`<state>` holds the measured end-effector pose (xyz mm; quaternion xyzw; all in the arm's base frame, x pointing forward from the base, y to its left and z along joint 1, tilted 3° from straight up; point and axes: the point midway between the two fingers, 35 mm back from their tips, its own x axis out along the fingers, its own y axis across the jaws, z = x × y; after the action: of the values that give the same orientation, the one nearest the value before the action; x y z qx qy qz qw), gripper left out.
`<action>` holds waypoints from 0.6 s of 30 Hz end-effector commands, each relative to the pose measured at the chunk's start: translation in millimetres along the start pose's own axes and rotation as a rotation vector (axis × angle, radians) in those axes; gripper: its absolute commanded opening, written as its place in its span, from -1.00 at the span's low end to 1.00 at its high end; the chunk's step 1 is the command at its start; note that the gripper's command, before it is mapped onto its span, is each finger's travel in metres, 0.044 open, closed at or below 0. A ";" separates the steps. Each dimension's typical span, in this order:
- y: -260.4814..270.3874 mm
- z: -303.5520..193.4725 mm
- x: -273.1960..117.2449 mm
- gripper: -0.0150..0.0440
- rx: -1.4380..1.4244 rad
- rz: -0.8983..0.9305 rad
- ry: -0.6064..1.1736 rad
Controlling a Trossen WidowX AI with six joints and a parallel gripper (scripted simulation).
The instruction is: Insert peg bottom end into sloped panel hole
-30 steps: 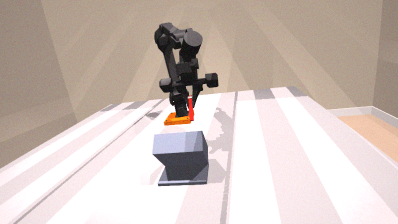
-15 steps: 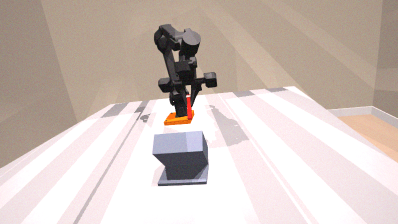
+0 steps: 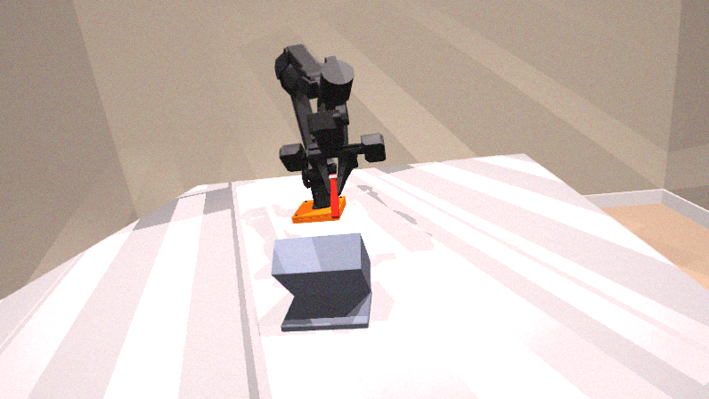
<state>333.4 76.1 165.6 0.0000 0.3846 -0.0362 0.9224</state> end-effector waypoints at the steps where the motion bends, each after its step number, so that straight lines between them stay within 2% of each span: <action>1: -3.2 -1.5 6.9 -0.49 -0.004 -0.011 -0.011; 18: -9.8 1.7 23.0 -0.49 0.011 -0.020 -0.082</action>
<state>348.6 68.3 156.2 0.0044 0.3489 -0.0427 0.9362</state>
